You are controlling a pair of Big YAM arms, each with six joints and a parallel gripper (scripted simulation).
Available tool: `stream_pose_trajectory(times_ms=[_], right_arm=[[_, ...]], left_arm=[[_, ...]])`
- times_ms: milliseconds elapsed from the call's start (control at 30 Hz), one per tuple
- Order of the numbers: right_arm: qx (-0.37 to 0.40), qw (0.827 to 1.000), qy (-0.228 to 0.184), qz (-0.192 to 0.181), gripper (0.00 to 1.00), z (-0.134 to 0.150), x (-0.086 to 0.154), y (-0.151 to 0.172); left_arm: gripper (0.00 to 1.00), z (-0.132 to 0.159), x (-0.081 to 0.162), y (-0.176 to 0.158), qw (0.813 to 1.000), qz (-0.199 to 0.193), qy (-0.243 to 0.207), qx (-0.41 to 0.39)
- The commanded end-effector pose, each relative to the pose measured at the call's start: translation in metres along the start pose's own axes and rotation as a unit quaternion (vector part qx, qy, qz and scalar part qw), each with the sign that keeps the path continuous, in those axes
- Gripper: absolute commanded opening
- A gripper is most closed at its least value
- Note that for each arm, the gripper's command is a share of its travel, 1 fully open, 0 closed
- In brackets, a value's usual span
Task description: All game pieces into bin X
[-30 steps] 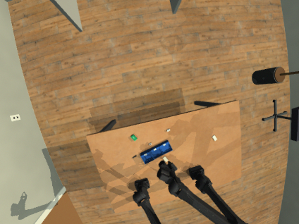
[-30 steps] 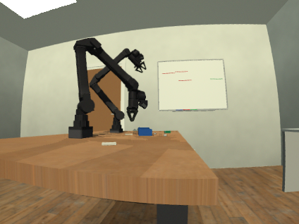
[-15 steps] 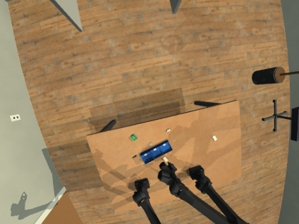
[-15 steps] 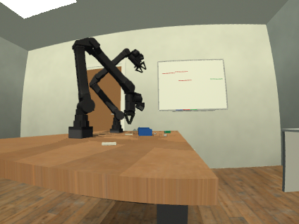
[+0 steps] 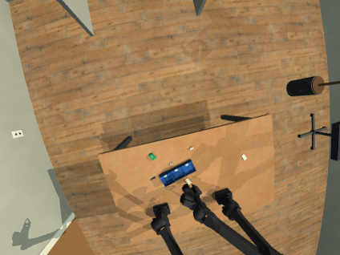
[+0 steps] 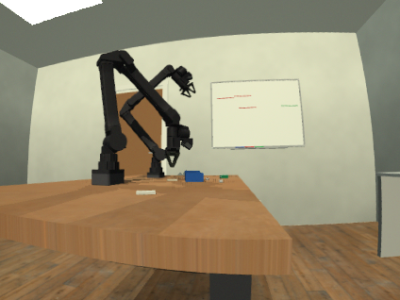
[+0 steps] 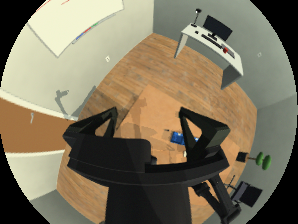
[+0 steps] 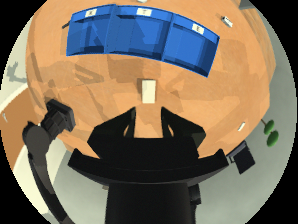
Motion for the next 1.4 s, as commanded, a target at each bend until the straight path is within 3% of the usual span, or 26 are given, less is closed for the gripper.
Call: stream_pose_trajectory(times_ms=[0, 800, 833, 1100, 1167, 1200, 1233, 1300, 1367], right_arm=[[-0.001, 1.0, -0.013, -0.006, 0.39, -0.01, 0.008, 0.003], [-0.001, 1.0, -0.013, -0.006, 0.39, -0.009, 0.009, 0.002], [-0.002, 1.0, 0.0, 0.001, 0.39, -0.003, -0.008, -0.005], [-0.002, 1.0, 0.0, 0.001, 0.39, -0.003, -0.04, -0.005], [-0.002, 1.0, 0.0, 0.001, 0.39, -0.003, -0.04, -0.005], [-0.003, 1.0, -0.021, -0.009, 0.39, -0.022, -0.031, 0.004], [-0.003, 1.0, -0.02, -0.009, 0.39, -0.022, -0.036, 0.004], [-0.003, 1.0, 0.0, 0.0, 0.39, -0.005, -0.056, -0.003], [-0.003, 1.0, 0.001, 0.001, 0.39, -0.004, -0.06, -0.003]], left_arm=[[1.0, -0.003, 0.024, 0.003, 1.0, -0.004, -0.022, 0.004], [1.0, -0.003, 0.024, 0.003, 1.0, -0.004, -0.022, 0.004], [1.0, -0.003, 0.024, 0.003, 1.0, -0.004, -0.022, 0.004], [1.0, -0.003, 0.024, 0.003, 1.0, -0.004, -0.022, 0.004], [1.0, -0.003, 0.024, 0.003, 1.0, -0.004, -0.022, 0.004], [1.0, -0.003, 0.024, 0.003, 1.0, -0.004, -0.022, 0.004], [1.0, -0.003, 0.024, 0.003, 1.0, -0.004, -0.022, 0.004], [1.0, -0.003, 0.024, 0.003, 1.0, -0.004, -0.022, 0.004], [1.0, -0.003, 0.024, 0.003, 1.0, -0.004, -0.022, 0.004]])
Point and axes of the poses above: on each arm, the point where the finger pads meet when closed, its own x axis back along the fingers, its own y axis across the jaws, z = x × y, the point moved 7 cm from there along x, back along the fingers, and after that the axes turned 1 degree about -x, right-handed, at the moved point
